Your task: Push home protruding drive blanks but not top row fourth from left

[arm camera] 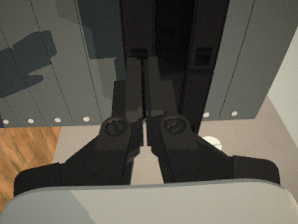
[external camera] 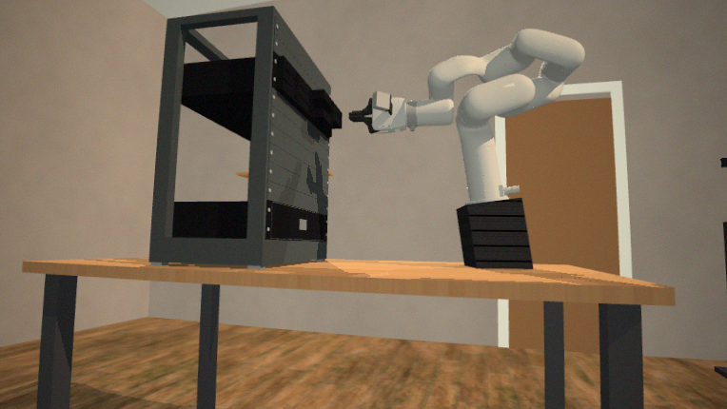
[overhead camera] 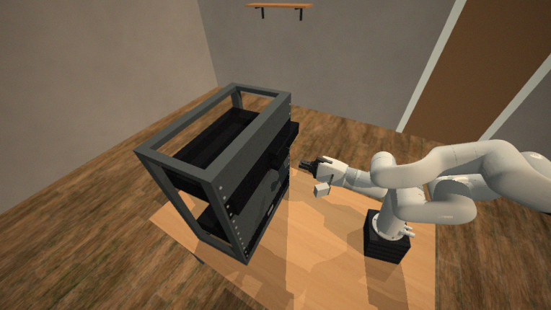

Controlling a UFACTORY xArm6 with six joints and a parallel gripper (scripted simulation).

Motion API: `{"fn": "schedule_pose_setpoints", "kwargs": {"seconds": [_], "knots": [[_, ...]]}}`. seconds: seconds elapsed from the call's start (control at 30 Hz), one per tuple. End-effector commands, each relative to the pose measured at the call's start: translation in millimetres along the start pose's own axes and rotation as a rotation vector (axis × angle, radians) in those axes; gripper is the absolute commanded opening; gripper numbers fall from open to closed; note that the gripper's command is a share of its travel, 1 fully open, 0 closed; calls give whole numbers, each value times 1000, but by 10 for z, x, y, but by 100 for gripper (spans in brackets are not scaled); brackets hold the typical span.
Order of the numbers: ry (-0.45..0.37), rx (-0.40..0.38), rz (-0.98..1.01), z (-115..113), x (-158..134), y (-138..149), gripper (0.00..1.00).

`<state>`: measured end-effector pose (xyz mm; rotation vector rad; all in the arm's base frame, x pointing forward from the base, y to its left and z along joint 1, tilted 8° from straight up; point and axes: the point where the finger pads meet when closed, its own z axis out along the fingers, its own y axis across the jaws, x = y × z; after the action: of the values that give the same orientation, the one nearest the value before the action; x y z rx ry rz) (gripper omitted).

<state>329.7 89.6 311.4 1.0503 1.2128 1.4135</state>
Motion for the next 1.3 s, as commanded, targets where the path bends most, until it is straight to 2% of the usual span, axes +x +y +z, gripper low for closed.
{"fn": "schedule_pose_setpoints", "kwargs": {"seconds": [0.0,1.27], "knots": [[0,-3,1,-423,-167,286,0],[0,-3,1,-369,-133,267,0]]}}
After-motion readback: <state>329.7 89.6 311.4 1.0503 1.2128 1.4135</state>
